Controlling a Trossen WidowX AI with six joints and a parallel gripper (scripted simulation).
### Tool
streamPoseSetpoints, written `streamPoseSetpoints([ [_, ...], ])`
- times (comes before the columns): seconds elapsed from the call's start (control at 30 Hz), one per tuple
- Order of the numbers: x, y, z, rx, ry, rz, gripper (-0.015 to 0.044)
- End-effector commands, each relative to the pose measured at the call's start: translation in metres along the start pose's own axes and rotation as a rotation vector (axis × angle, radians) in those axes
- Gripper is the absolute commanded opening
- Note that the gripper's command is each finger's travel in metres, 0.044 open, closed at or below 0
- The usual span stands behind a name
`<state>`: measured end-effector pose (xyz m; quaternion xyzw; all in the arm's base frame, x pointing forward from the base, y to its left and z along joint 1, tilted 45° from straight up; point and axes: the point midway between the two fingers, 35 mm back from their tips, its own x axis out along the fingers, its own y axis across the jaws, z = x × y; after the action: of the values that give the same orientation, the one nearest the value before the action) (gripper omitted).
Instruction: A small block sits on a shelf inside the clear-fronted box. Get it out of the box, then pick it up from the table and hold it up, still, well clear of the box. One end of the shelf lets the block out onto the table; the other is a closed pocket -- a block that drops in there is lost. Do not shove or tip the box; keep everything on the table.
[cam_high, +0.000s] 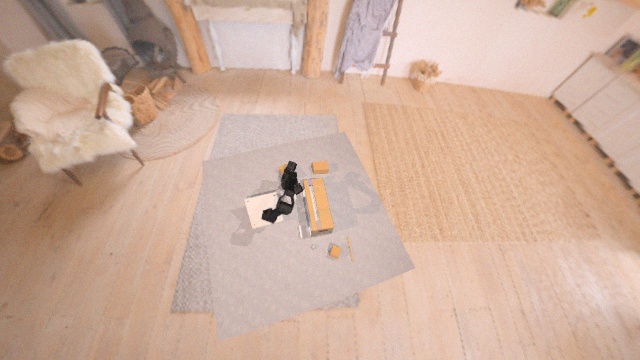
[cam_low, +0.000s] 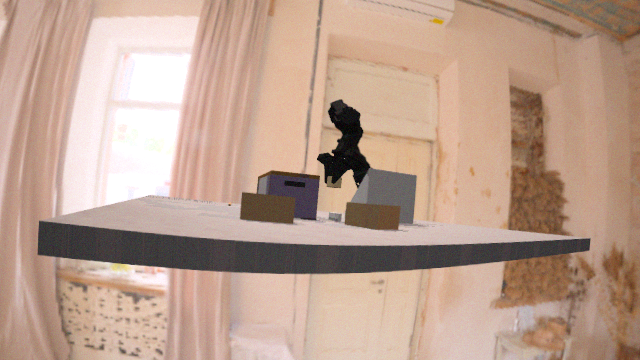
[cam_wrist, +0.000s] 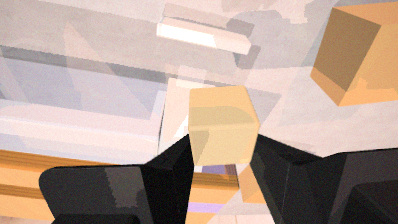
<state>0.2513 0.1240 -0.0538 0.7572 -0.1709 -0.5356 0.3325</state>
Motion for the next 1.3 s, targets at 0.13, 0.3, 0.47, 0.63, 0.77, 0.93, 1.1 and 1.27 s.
streamPoseSetpoints([
  [0.13, -0.039, 0.001, -0.008, -0.205, 0.044, -0.109, 0.0000],
  [0.3, -0.060, 0.002, -0.008, -0.336, 0.074, -0.166, 0.0000],
  [0.47, -0.061, 0.002, -0.008, -0.341, 0.075, -0.168, 0.0000],
  [0.63, -0.061, 0.002, -0.008, -0.341, 0.075, -0.168, 0.0000],
  [0.77, -0.061, 0.002, -0.008, -0.341, 0.075, -0.168, 0.0000],
  [0.93, -0.061, 0.002, -0.008, -0.341, 0.075, -0.168, 0.0000],
  [1.1, -0.061, 0.002, -0.008, -0.341, 0.075, -0.168, 0.0000],
  [1.27, -0.061, 0.002, -0.008, -0.341, 0.075, -0.168, 0.0000],
])
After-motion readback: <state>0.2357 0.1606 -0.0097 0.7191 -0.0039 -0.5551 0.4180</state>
